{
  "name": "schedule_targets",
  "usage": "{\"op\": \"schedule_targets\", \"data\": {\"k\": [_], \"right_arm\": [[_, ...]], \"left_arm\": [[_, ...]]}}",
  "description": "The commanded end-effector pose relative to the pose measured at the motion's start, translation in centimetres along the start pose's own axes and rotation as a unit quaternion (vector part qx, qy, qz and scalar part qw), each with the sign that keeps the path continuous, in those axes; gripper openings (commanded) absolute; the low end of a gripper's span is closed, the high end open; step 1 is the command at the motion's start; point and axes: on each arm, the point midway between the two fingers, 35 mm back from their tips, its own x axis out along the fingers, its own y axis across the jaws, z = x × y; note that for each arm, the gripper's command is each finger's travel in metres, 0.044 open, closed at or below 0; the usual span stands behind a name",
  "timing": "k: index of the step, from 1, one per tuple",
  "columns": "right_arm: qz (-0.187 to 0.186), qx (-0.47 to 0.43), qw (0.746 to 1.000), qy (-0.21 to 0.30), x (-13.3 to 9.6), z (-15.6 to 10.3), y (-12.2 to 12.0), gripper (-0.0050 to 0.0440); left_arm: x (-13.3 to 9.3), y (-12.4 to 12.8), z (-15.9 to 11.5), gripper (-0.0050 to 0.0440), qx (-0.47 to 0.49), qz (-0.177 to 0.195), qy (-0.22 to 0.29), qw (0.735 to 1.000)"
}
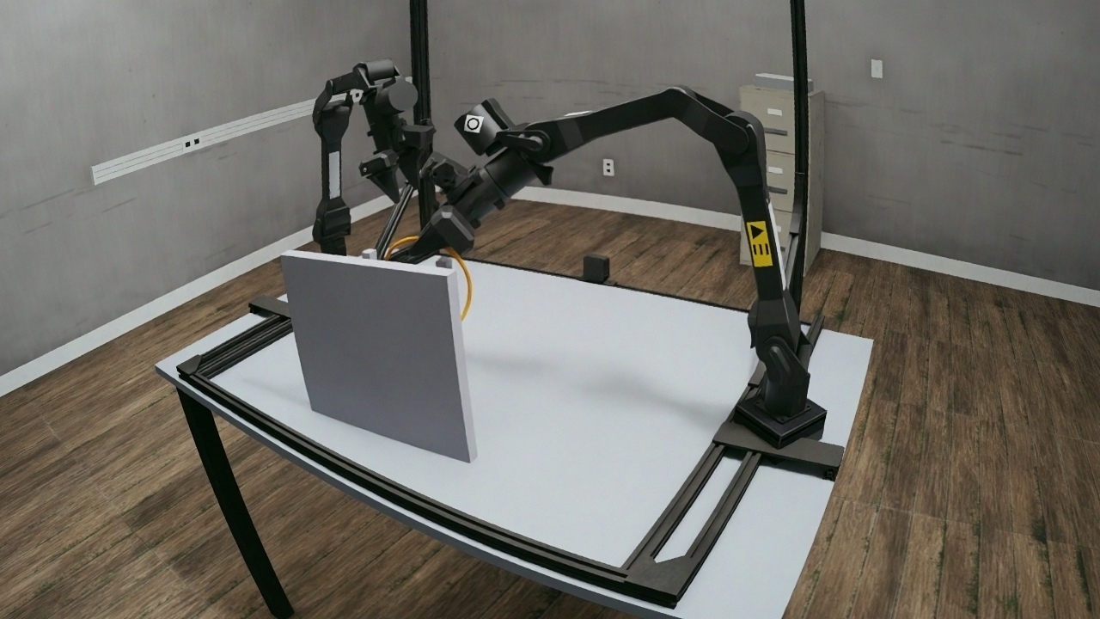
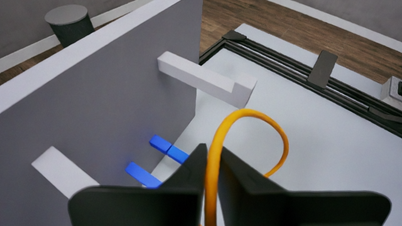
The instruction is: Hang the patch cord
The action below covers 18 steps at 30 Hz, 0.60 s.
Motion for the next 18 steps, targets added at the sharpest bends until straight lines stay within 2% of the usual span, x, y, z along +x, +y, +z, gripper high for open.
{"op": "schedule_targets", "data": {"k": [1, 18], "right_arm": [[-0.006, -0.002, 1.0, -0.008, -0.77, -0.14, 0.15, 0.044], [-0.006, -0.002, 1.0, -0.008, -0.77, -0.14, 0.15, 0.044]], "left_arm": [[-1.41, 0.36, 1.37, 0.0025, -0.009, -0.007, -0.019, 1.0], [-1.53, 0.52, 1.37, 0.0025, -0.009, -0.007, -0.02, 1.0]]}}
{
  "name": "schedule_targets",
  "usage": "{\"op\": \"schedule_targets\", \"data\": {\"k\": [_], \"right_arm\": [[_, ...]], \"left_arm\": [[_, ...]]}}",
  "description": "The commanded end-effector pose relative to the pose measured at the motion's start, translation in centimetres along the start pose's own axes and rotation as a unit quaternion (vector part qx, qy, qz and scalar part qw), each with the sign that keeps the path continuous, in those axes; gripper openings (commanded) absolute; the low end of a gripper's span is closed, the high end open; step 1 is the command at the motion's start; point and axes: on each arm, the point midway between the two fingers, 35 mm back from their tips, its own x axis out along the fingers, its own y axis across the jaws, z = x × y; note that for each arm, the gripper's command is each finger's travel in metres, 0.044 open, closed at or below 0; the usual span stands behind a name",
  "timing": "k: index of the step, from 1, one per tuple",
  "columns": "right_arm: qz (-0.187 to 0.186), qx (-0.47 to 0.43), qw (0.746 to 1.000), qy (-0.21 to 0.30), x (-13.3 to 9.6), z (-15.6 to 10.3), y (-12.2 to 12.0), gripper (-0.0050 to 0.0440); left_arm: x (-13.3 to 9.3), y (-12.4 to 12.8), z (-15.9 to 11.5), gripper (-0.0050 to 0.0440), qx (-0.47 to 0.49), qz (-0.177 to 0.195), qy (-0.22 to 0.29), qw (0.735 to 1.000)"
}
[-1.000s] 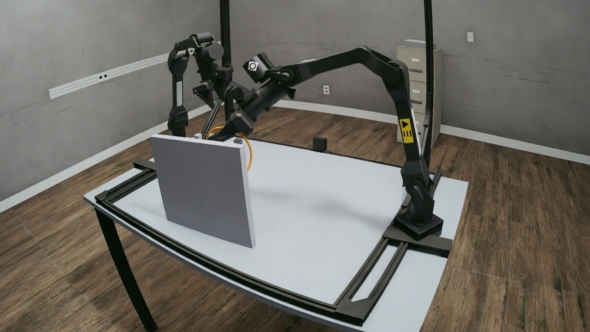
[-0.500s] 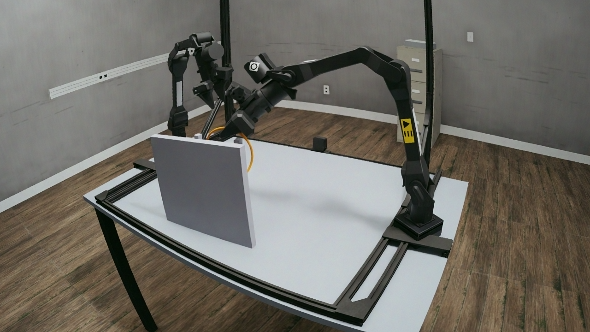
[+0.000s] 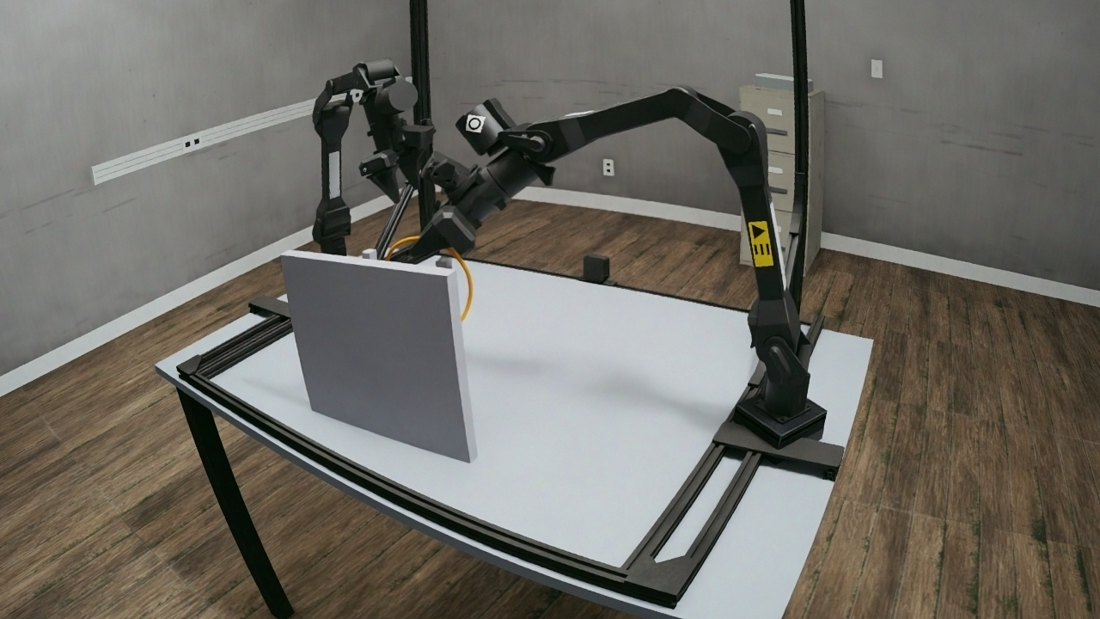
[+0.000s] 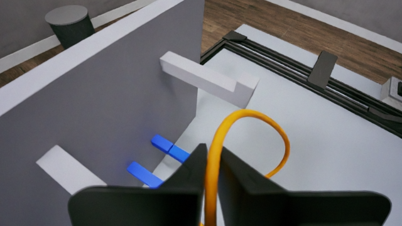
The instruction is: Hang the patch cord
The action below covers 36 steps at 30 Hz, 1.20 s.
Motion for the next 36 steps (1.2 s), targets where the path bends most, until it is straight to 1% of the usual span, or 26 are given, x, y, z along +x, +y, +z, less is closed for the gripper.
{"op": "schedule_targets", "data": {"k": [1, 36], "right_arm": [[-0.006, -0.002, 1.0, -0.008, -0.77, -0.14, 0.15, 0.044], [-0.006, -0.002, 1.0, -0.008, -0.77, -0.14, 0.15, 0.044]], "left_arm": [[-1.35, 0.31, 1.37, 0.0025, -0.008, -0.007, -0.018, 1.0], [-1.58, 0.76, 1.11, 0.0025, -0.007, -0.006, -0.017, 1.0]]}}
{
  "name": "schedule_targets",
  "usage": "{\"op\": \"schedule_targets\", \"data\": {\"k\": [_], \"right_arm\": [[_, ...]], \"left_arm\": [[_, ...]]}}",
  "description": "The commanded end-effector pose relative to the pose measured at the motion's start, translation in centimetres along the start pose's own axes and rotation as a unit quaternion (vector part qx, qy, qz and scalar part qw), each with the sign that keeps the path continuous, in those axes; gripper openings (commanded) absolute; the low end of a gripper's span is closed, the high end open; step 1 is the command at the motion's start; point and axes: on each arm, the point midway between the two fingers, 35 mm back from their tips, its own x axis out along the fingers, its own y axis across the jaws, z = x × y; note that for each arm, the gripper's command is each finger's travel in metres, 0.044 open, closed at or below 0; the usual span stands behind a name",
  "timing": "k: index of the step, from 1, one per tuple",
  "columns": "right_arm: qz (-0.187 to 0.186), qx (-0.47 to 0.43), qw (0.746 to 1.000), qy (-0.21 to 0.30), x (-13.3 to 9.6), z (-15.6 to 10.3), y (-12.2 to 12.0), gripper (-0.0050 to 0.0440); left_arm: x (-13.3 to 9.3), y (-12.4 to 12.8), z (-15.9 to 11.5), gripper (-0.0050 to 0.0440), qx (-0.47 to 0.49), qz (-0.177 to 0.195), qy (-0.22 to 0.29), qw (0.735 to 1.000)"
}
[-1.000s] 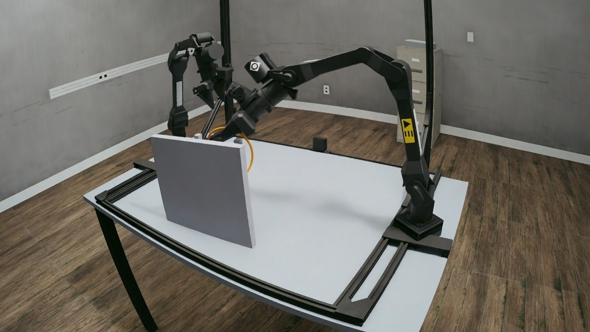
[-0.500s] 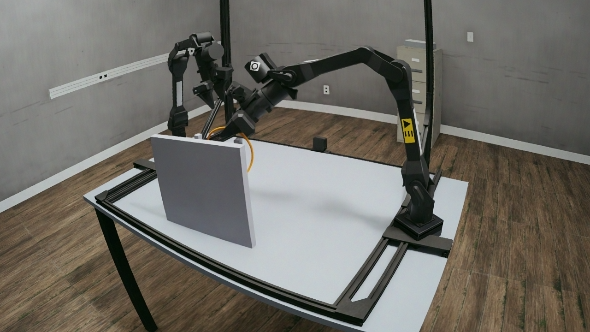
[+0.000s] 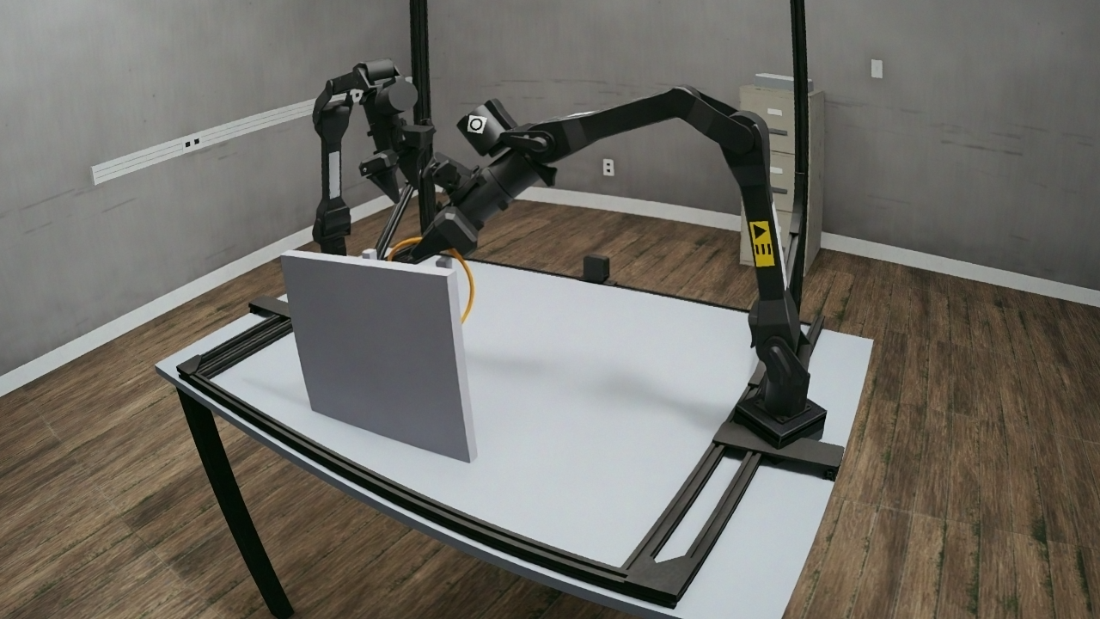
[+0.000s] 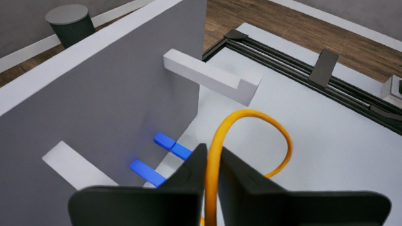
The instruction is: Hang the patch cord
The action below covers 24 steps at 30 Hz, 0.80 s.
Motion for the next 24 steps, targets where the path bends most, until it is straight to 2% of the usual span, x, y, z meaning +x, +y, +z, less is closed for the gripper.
{"op": "schedule_targets", "data": {"k": [1, 24], "right_arm": [[-0.006, -0.002, 1.0, -0.008, -0.8, -0.1, 0.1, 0.044], [-0.006, -0.002, 1.0, -0.008, -0.8, -0.1, 0.1, 0.044]], "left_arm": [[-1.5, 0.5, 1.3, 0.0025, -0.008, -0.006, -0.018, 1.0], [-2.8, 2.1, 0.7, 0.0025, -0.008, -0.006, -0.018, 1.0]]}}
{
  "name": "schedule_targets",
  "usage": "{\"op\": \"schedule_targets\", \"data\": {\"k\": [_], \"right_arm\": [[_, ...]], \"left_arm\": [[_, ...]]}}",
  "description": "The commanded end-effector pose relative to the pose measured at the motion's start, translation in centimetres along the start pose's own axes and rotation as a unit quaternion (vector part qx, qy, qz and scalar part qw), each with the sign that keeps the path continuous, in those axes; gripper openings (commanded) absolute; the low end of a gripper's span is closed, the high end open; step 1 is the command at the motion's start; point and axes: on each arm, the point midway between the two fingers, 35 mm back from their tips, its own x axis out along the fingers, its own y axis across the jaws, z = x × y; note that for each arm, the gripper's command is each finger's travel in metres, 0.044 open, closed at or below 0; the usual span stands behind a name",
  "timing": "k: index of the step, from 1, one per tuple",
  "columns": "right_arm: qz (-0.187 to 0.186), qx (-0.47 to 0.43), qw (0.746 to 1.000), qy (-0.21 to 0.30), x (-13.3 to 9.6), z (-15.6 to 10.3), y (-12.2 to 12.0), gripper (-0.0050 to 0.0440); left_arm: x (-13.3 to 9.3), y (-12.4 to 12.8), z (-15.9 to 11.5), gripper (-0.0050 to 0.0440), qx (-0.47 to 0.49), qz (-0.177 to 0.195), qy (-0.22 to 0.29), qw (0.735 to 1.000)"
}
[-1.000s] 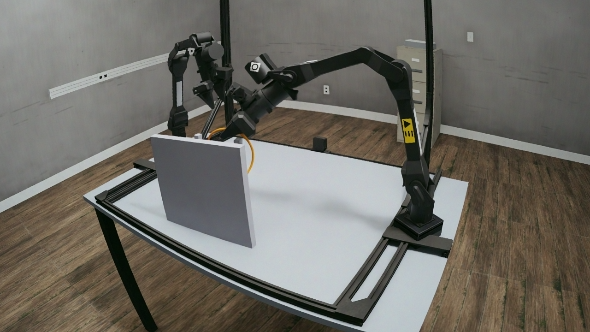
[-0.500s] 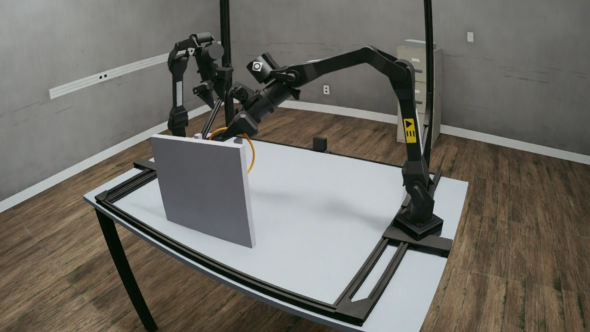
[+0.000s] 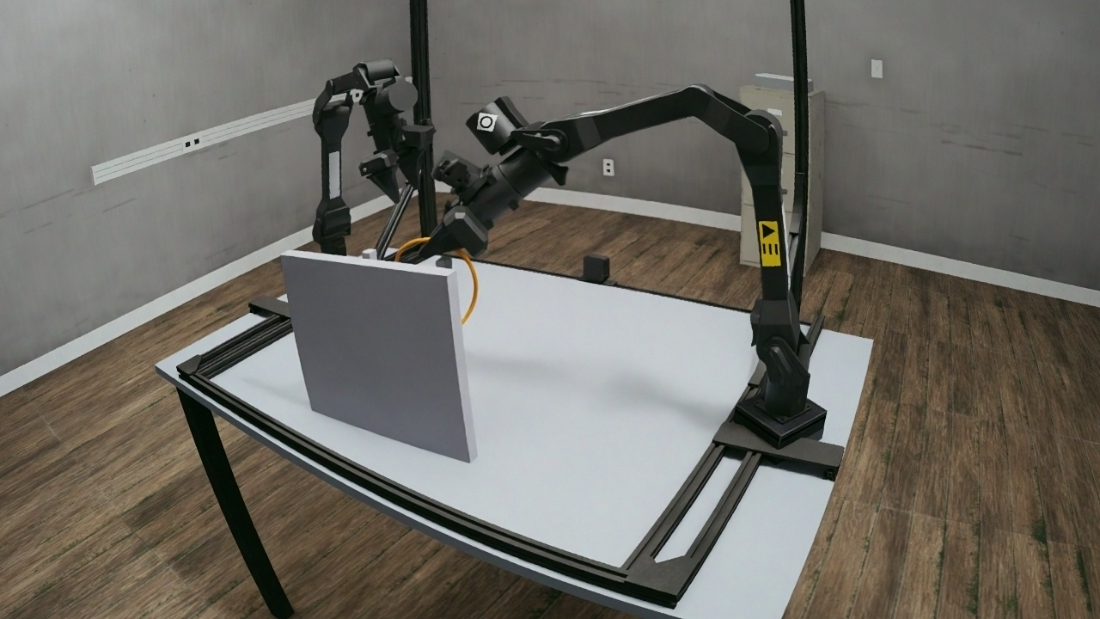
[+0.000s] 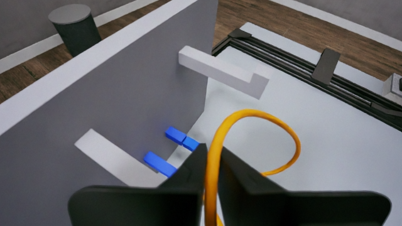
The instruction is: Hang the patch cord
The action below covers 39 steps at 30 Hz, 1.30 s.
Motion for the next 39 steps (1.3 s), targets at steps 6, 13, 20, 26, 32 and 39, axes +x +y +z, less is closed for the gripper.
{"op": "schedule_targets", "data": {"k": [6, 13, 20, 26, 32, 39], "right_arm": [[-0.006, -0.002, 1.0, -0.008, -0.77, -0.13, 0.15, 0.044], [-0.006, -0.002, 1.0, -0.008, -0.77, -0.13, 0.15, 0.044], [-0.006, -0.002, 1.0, -0.008, -0.77, -0.13, 0.15, 0.044], [-0.006, -0.002, 1.0, -0.008, -0.77, -0.13, 0.15, 0.044], [-0.006, -0.002, 1.0, -0.008, -0.77, -0.13, 0.15, 0.044], [-0.006, -0.002, 1.0, -0.008, -0.77, -0.13, 0.15, 0.044]], "left_arm": [[-1.76, 0.81, 1.01, 0.0025, -0.008, -0.006, -0.018, 1.0], [-2.1, 1.24, 0.81, 0.0025, -0.008, -0.006, -0.018, 1.0], [-2.32, 1.45, 0.67, 0.0025, -0.008, -0.006, -0.018, 1.0], [-2.41, 1.5, 0.71, 0.0025, -0.008, -0.006, -0.019, 1.0], [-2.46, 1.5, 0.76, 0.0025, -0.008, -0.006, -0.02, 1.0], [-2.43, 1.49, 0.73, 0.0025, -0.008, -0.006, -0.019, 1.0]]}}
